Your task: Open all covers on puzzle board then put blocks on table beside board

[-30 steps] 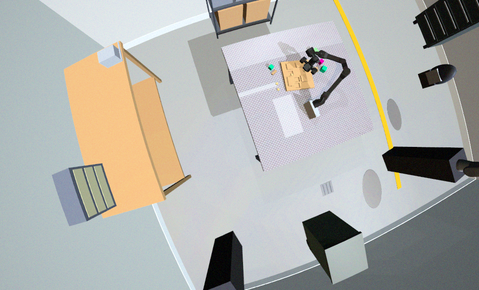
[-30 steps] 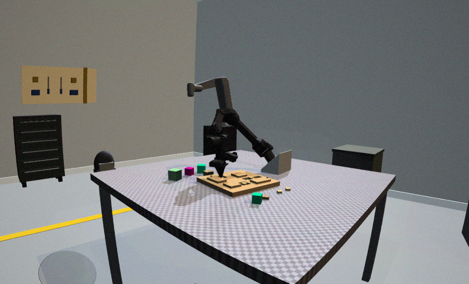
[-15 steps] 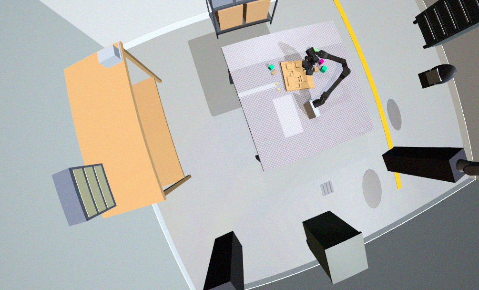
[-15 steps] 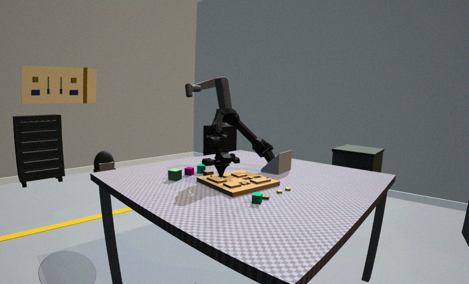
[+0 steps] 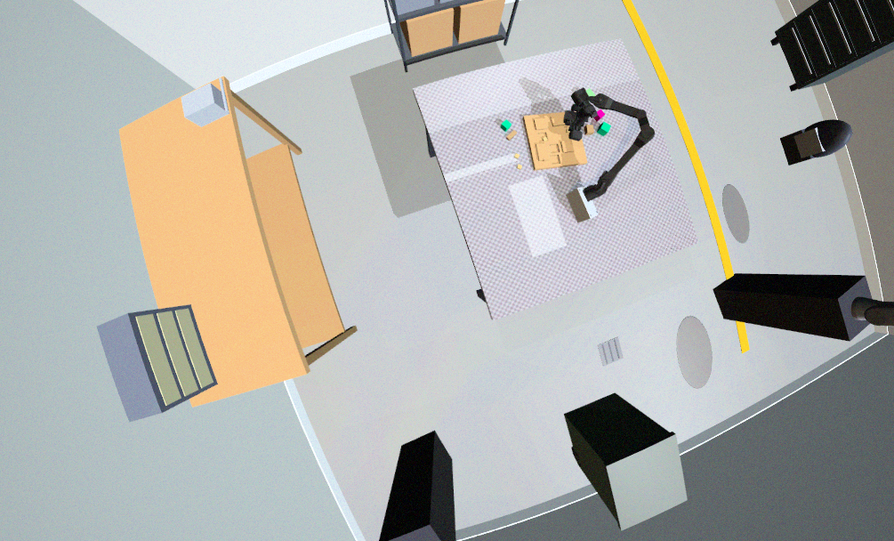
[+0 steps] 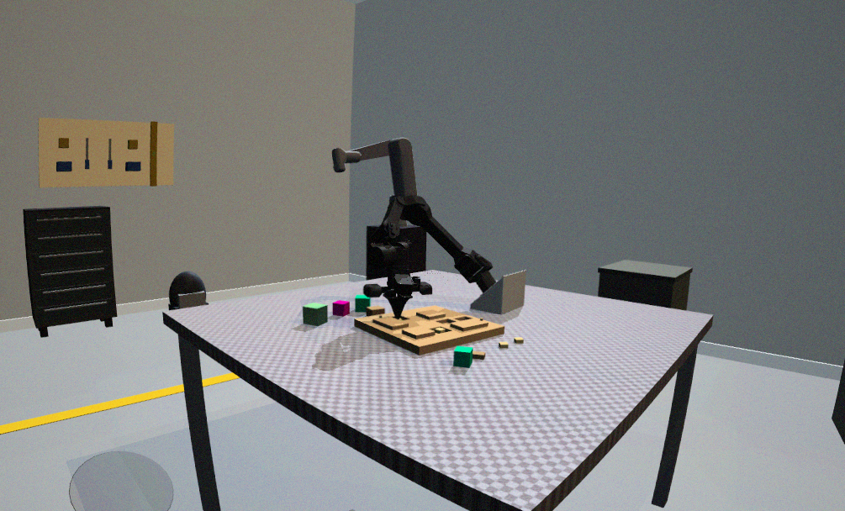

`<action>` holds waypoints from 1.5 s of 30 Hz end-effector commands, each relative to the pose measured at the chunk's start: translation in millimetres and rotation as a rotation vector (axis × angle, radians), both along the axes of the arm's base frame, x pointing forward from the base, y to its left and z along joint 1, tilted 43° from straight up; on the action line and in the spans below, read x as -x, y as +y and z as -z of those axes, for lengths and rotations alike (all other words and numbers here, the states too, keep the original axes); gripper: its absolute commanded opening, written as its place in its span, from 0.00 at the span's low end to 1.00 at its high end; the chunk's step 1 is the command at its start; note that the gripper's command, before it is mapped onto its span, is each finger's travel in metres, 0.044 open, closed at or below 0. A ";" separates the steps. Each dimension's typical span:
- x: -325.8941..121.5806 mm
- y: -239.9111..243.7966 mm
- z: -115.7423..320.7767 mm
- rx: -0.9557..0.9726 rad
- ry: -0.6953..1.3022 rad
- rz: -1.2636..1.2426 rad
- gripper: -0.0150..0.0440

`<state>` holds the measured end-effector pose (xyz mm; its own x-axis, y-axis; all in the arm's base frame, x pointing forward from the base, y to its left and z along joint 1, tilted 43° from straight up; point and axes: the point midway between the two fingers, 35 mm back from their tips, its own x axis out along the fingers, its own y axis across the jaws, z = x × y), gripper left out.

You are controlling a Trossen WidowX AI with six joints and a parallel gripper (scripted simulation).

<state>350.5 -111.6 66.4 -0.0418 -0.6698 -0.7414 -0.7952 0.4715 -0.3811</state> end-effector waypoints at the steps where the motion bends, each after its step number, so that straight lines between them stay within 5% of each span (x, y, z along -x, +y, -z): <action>1: -0.1 0.5 -0.4 0.000 0.000 0.000 0.25; 13: 0.4 10.9 -7.1 0.003 0.029 -0.024 0.25; 19: -0.4 22.5 -19.2 -0.001 0.033 -0.021 0.50; 27: -2.2 45.1 -44.2 0.001 0.032 -0.027 0.50; 45: -1.3 21.7 -21.0 0.002 0.031 -0.026 0.50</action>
<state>354.0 -84.8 94.3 -0.0430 -0.6712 -0.7400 -0.8124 0.4546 -0.3651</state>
